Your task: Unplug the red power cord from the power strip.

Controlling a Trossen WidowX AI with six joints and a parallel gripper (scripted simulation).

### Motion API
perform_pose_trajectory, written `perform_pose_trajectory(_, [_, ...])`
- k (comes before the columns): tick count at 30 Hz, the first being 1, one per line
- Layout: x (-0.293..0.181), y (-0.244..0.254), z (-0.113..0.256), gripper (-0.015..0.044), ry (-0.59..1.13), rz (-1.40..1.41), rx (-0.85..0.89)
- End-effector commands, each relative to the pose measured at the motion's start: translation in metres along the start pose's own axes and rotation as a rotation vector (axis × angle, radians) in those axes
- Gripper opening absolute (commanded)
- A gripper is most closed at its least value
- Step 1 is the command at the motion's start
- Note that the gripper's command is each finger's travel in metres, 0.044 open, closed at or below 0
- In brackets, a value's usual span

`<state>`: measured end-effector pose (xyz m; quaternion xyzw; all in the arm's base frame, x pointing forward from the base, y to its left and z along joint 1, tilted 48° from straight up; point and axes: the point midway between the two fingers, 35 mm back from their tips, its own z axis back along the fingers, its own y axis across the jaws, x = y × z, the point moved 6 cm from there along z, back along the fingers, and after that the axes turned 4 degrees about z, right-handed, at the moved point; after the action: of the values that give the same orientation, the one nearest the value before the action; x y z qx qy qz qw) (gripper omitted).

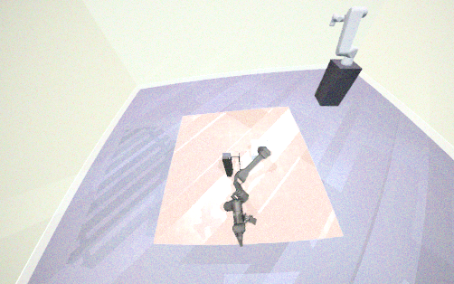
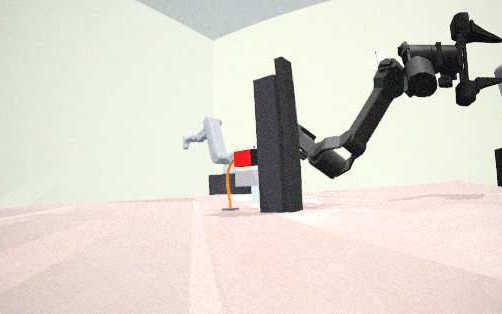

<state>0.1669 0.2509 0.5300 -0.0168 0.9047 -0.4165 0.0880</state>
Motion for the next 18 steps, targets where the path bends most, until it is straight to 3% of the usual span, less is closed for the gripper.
perform_pose_trajectory(1, [0.002,-0.002,-0.001,0.0374,-0.004,0.005,-0.006])
perform_pose_trajectory(9, [0.078,-0.074,-0.007,0.0164,-0.13,0.179,-0.294])
perform_pose_trajectory(18, [0.16,-0.162,0.028,0.016,-0.223,0.311,-0.702])
